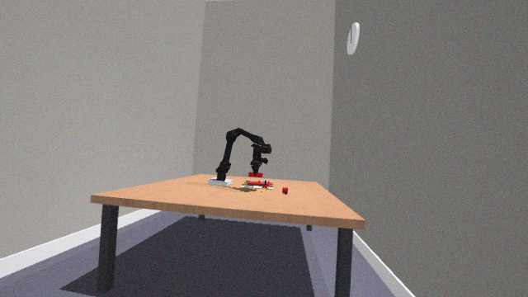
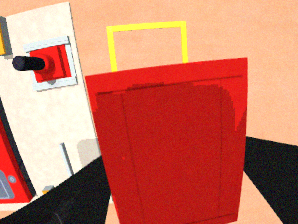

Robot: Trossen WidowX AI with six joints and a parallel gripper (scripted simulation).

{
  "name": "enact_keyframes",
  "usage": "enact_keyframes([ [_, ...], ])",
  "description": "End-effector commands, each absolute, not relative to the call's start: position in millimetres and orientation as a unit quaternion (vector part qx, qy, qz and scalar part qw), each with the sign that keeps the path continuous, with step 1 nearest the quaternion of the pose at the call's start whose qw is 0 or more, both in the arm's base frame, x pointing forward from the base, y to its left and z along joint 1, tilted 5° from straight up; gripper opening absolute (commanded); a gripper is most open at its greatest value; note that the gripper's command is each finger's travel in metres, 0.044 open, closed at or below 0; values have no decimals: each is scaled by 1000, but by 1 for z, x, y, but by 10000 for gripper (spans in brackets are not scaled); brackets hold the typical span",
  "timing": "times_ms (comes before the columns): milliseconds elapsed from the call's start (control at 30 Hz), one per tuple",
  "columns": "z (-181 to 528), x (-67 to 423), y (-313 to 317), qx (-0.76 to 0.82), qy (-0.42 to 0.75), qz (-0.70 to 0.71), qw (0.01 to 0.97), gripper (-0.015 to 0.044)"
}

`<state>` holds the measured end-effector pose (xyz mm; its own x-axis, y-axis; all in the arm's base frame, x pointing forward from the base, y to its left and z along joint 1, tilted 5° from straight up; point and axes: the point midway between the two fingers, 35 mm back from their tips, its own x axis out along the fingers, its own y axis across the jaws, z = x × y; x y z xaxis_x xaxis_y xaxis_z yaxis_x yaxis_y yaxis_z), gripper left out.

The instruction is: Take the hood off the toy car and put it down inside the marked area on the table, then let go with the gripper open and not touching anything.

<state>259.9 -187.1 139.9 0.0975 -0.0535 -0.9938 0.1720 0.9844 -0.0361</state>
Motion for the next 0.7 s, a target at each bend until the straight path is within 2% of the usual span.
enact_keyframes([
  [0,137,260,-188,43,666,-73,741,0],
  [667,119,263,-190,43,666,-73,741,0],
])
